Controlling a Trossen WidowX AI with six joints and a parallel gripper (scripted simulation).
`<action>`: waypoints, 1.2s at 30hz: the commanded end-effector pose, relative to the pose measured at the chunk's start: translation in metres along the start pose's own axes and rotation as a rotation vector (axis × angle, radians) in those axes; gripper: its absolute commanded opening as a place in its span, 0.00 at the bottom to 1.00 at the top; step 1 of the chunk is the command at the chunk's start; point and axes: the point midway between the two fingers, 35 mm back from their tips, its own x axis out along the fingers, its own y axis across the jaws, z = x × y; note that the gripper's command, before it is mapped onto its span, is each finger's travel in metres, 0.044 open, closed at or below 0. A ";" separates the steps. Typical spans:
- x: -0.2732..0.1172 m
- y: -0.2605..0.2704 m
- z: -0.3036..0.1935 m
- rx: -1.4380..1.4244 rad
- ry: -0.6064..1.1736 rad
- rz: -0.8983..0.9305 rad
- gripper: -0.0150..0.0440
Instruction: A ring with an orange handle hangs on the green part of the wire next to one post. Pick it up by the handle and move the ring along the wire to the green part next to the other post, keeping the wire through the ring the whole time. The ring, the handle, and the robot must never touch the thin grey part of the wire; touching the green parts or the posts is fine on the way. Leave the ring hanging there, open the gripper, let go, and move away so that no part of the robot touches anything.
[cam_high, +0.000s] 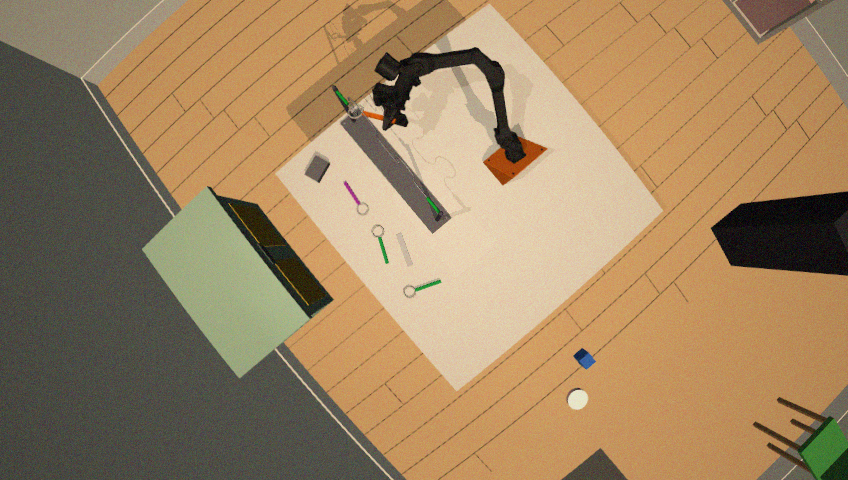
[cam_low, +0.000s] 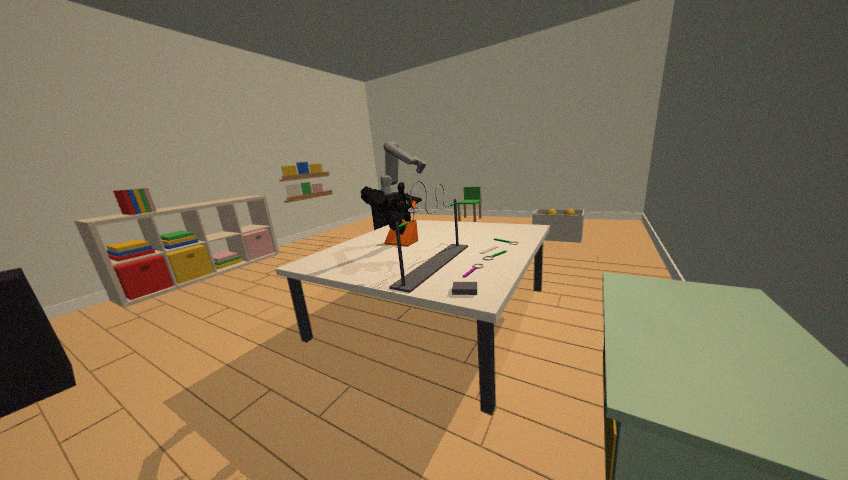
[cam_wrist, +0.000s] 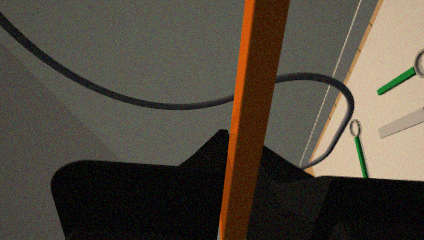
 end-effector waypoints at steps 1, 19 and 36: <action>-0.001 0.013 0.000 0.055 0.004 0.038 0.00; -0.004 0.037 0.004 0.106 0.007 0.059 0.00; -0.004 0.033 0.005 -0.056 0.004 -0.038 0.00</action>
